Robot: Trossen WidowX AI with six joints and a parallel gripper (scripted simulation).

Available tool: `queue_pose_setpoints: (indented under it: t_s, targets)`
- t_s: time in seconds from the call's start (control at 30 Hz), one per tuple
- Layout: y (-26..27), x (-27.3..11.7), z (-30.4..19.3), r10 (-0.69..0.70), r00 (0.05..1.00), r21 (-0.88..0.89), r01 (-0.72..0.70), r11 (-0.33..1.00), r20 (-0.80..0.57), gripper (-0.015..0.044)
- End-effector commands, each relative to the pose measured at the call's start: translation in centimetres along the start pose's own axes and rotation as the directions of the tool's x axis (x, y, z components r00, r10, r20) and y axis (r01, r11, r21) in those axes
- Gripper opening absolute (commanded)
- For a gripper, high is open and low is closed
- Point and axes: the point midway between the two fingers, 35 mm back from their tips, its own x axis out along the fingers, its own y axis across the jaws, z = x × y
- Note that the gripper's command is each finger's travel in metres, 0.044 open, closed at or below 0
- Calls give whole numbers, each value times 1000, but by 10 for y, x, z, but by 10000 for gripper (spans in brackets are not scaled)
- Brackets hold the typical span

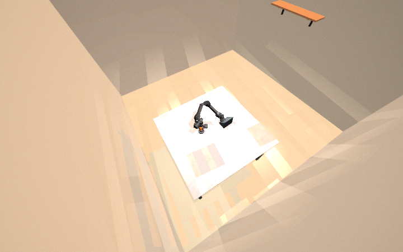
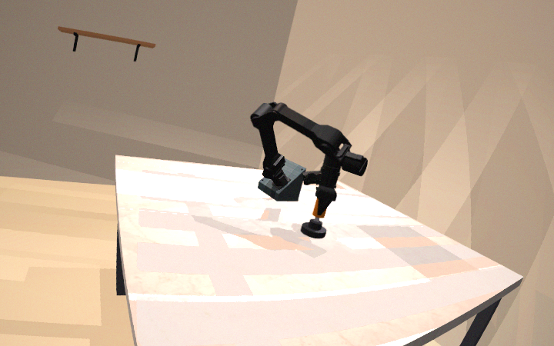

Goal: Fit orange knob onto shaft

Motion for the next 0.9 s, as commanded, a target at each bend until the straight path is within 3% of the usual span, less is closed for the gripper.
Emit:
queue_pose_setpoints:
  t_s: [0.0, 0.87]
  targets:
    - [-1, 0, 0, 0, 1000, 26, 1, 1000, -3, 0]
    - [-1, 19, 1, -1, 1000, 39, 1, 999, 0, 0]
